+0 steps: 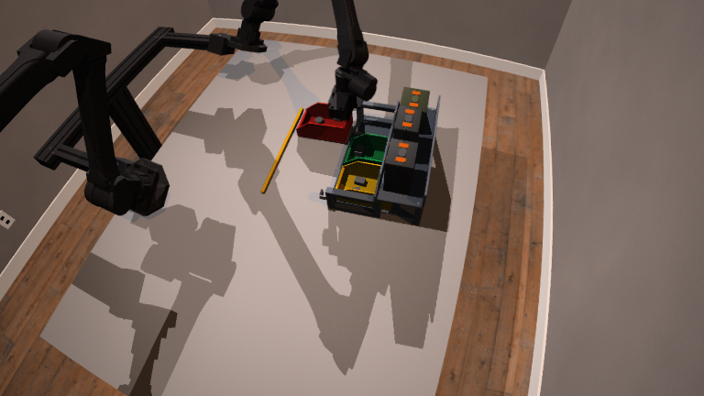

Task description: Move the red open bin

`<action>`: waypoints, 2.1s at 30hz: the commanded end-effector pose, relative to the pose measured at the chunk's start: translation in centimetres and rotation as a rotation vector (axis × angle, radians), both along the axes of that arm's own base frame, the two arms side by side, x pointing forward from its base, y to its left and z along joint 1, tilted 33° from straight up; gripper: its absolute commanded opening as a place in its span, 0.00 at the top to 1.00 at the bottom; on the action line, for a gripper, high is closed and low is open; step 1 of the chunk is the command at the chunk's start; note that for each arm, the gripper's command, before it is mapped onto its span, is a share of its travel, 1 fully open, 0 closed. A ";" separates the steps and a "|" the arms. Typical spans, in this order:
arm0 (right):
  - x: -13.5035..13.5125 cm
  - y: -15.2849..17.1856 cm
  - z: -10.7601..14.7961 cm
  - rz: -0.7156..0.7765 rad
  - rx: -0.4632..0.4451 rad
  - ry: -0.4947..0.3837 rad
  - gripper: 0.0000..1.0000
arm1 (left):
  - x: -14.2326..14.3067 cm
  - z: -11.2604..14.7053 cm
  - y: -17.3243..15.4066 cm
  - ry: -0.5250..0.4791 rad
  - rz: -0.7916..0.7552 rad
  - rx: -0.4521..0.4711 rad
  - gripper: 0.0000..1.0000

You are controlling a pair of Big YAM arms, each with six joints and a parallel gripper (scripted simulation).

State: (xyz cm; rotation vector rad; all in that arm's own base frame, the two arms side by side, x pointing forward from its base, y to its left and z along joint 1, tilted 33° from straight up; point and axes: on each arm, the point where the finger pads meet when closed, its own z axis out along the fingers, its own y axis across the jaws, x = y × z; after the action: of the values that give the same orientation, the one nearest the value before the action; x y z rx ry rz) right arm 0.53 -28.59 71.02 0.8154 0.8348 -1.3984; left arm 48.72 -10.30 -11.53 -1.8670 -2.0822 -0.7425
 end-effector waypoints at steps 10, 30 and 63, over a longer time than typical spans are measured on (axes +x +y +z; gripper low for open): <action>-0.5 1.6 1.1 -0.010 -0.048 -0.006 0.00 | 1.9 0.8 -0.2 -0.025 0.002 -0.015 1.00; -0.5 1.6 1.1 -0.010 -0.048 -0.006 0.00 | 2.0 0.9 -0.3 -0.025 0.000 -0.016 1.00; -0.5 1.6 1.1 -0.010 -0.048 -0.006 0.00 | 2.2 0.6 -0.2 -0.033 0.001 -0.019 1.00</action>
State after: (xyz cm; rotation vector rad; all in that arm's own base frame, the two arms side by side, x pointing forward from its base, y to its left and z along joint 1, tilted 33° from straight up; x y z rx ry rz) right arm 0.53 -28.59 71.02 0.8154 0.8348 -1.3984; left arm 48.69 -10.02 -11.80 -1.8626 -2.0798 -0.7379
